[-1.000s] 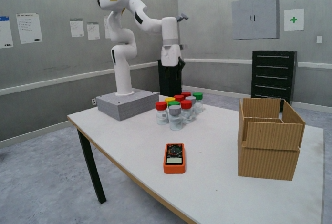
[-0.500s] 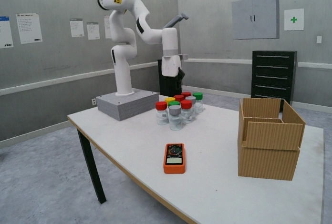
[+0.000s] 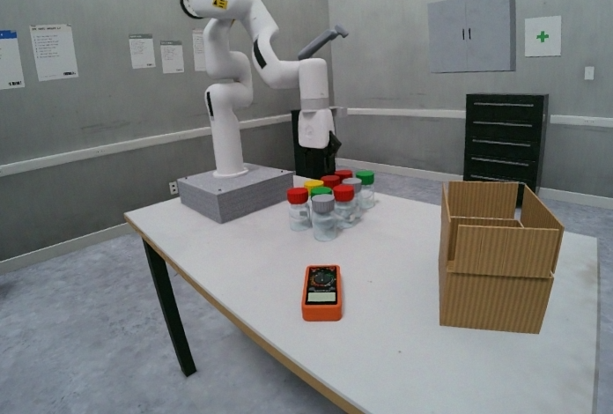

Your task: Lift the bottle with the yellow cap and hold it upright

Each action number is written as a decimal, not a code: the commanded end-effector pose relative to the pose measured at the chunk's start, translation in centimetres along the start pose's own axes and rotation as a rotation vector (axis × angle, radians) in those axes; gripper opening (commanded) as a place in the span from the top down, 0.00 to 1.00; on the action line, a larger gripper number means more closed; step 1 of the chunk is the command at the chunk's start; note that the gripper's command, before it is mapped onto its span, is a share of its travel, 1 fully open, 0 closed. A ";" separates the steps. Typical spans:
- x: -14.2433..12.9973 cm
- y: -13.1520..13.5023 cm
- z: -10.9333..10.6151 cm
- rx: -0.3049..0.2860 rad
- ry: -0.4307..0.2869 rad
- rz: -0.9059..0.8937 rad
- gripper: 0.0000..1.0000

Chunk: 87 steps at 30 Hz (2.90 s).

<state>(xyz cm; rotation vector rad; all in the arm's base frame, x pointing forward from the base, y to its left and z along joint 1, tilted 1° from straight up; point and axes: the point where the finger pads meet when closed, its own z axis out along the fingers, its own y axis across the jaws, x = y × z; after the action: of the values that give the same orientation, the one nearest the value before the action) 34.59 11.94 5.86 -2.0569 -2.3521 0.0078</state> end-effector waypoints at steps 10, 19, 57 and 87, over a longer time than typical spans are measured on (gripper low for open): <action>0.0 0.1 0.1 -0.004 0.000 0.000 0.21; 0.0 0.1 0.6 -0.004 0.000 0.000 0.21; 0.0 0.1 8.9 -0.004 0.000 0.000 0.21; -0.2 0.1 9.1 -0.003 0.000 0.000 0.21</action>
<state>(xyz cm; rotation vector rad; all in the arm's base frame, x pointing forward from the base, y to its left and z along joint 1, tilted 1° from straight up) 34.42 11.91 -3.32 -2.0571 -2.3517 0.0090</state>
